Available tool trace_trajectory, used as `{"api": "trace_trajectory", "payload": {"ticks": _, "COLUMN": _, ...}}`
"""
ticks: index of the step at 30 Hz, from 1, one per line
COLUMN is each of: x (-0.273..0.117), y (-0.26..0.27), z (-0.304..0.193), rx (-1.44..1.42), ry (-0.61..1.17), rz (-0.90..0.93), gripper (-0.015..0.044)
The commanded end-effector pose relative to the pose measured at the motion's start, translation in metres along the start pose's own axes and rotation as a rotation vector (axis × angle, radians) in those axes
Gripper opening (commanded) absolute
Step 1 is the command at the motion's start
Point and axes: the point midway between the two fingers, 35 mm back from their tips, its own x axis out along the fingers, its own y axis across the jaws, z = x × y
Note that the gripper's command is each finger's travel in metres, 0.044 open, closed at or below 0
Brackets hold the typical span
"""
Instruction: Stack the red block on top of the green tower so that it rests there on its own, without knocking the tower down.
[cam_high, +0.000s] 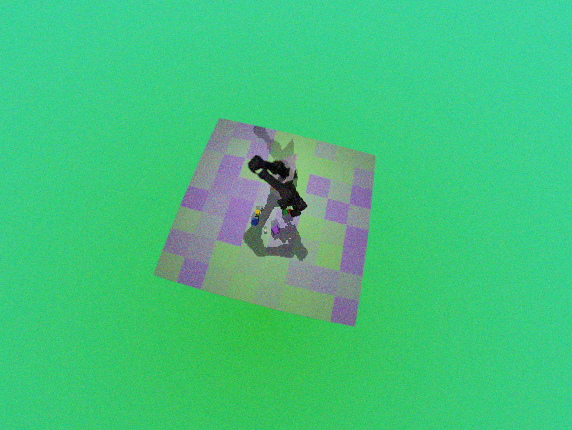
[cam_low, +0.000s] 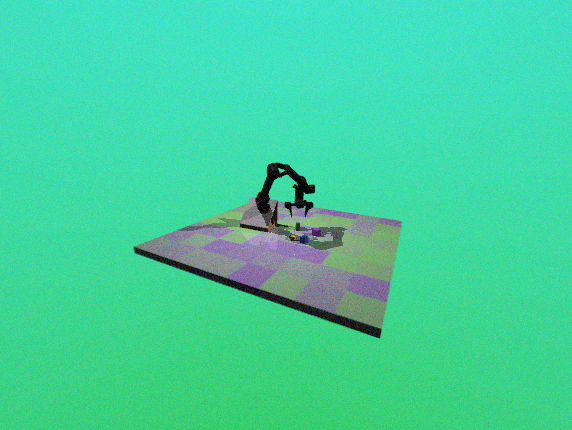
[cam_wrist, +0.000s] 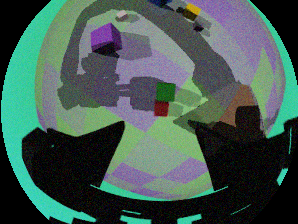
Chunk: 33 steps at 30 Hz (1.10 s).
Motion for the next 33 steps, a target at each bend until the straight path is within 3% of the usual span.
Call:
{"api": "trace_trajectory", "payload": {"ticks": 1, "x": 0.0, "y": -0.004, "z": 0.0, "rx": 0.008, "ry": -0.019, "rz": -0.008, "gripper": 0.044}}
{"api": "trace_trajectory", "payload": {"ticks": 10, "x": 0.04, "y": -0.004, "z": 0.001, "rx": 0.009, "ry": -0.021, "rz": -0.008, "gripper": 0.044}}
{"api": "trace_trajectory", "payload": {"ticks": 33, "x": 0.068, "y": -0.004, "z": 0.001, "rx": 0.009, "ry": -0.022, "rz": -0.009, "gripper": 0.044}}
